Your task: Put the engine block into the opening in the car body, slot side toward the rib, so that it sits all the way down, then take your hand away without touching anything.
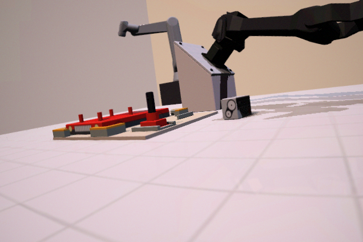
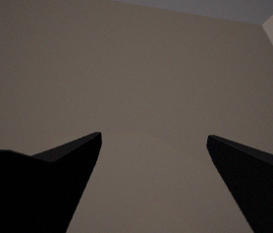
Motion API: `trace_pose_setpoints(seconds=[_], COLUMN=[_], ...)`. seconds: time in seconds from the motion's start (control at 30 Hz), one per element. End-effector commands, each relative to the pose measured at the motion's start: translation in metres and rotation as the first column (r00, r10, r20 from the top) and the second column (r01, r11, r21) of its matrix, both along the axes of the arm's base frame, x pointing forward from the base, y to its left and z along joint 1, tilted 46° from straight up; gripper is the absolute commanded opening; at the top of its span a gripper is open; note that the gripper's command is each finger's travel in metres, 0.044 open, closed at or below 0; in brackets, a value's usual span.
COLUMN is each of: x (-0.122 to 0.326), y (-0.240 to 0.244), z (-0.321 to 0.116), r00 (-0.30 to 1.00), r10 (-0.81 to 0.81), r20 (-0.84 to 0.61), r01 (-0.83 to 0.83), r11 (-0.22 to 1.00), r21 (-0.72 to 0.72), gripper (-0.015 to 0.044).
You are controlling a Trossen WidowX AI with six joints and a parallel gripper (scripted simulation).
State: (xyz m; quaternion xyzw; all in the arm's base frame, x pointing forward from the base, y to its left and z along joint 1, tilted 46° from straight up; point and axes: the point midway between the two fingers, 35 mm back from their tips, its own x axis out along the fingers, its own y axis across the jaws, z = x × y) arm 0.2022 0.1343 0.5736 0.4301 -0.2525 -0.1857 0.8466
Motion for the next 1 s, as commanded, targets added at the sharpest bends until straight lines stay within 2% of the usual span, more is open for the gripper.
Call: trace_pose_setpoints(seconds=[0.0,0.17,0.67,0.8,0.97], x=[0.000,-0.010,-0.059,-0.069,-0.076], y=[0.000,-0.017,-0.068,-0.083,-0.110], z=[0.000,0.010,0.026,0.032,0.027], r00=[1.000,0.999,1.000,0.999,0.998], r10=[0.000,-0.052,0.007,-0.050,-0.020], r20=[0.000,-0.004,-0.022,0.000,-0.056], r01=[0.000,0.051,-0.008,0.049,0.013], r11=[1.000,0.997,0.997,0.992,0.992], r21=[0.000,-0.049,-0.076,-0.120,-0.128], gripper=[0.0426,0.0440,0.0440,0.0440,0.0440])
